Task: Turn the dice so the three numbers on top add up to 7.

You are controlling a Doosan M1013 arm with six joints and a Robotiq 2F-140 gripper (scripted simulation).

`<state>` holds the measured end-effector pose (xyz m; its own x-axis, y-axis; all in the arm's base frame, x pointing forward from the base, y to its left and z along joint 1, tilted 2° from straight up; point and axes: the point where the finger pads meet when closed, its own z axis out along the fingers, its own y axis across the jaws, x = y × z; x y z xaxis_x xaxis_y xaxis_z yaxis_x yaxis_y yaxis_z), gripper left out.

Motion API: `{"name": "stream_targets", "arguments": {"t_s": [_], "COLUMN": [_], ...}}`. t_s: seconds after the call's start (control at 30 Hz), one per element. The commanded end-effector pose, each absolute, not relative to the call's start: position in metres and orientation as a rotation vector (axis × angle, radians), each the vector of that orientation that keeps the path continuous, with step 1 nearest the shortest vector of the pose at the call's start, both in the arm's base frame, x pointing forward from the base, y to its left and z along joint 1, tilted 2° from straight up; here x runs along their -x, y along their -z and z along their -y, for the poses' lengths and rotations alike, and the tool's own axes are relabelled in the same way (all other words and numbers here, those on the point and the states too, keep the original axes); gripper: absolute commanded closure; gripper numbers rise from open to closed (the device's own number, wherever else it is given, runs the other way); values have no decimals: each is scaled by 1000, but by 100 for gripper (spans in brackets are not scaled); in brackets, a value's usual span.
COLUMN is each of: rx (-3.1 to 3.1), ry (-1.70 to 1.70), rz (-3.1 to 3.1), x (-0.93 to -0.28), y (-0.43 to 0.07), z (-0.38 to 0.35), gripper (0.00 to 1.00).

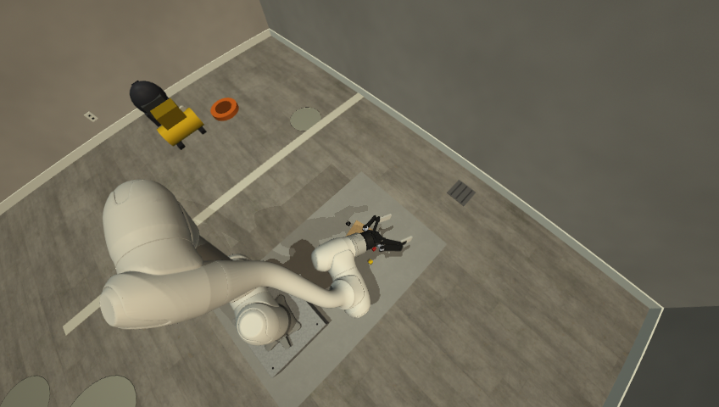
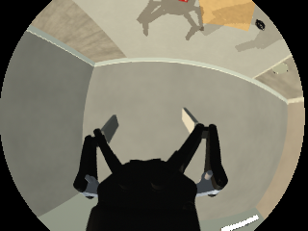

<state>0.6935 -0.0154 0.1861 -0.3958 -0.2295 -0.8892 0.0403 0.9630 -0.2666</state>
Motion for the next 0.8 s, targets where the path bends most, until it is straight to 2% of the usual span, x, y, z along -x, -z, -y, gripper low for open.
{"name": "stream_targets", "arguments": {"t_s": [0.0, 0.6, 0.77], "rx": [136, 137, 163], "ry": [293, 290, 231], "rz": [-1958, -1963, -2112], "x": [-694, -694, -689], "y": [-186, -185, -150], "z": [15, 15, 8], "gripper": [0, 0, 0]}}
